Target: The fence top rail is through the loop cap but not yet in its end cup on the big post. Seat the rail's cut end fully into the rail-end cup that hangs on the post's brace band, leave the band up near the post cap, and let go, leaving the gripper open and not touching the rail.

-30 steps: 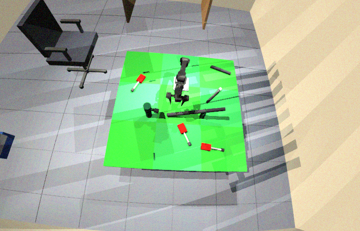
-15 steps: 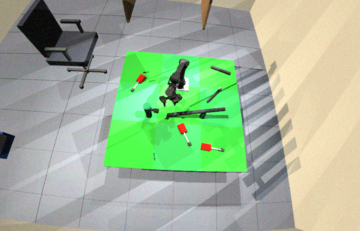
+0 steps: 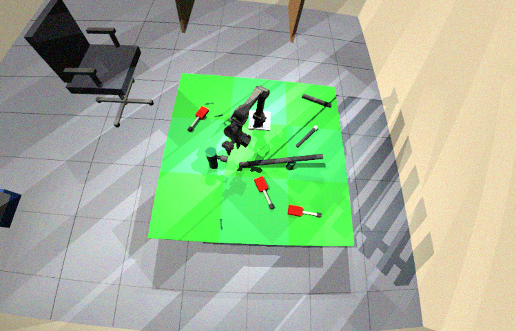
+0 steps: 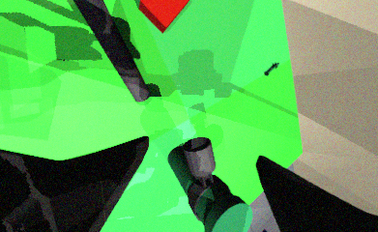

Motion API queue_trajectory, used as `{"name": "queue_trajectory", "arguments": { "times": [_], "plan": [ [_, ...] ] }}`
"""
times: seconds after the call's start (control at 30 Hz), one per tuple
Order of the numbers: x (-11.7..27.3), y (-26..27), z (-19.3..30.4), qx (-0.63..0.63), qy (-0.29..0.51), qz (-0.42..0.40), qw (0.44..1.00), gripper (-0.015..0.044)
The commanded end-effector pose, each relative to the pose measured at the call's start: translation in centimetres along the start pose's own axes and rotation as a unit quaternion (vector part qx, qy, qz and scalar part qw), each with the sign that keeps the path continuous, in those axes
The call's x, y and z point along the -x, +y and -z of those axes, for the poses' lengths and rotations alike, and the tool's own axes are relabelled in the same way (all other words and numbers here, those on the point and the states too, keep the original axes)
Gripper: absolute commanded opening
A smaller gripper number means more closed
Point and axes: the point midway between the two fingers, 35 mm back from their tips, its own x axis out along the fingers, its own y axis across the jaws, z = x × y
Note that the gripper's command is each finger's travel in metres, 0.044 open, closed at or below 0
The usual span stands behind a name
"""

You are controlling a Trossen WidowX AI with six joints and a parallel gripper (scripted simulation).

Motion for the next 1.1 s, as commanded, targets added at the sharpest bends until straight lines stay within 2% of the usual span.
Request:
{"name": "queue_trajectory", "arguments": {
  "times": [0.0, 0.43, 0.67, 1.07],
  "plan": [
    [-0.8, -1.7, 3.8, 0.19, -0.002, 0.007, 0.982, 0.044],
    [-0.8, -1.7, 3.8, 0.19, -0.002, 0.007, 0.982, 0.044],
    [-3.6, -0.2, 4.3, 0.19, -0.002, 0.007, 0.982, 0.044],
    [-4.5, -0.2, 4.4, 0.19, -0.002, 0.007, 0.982, 0.044]
  ]
}}
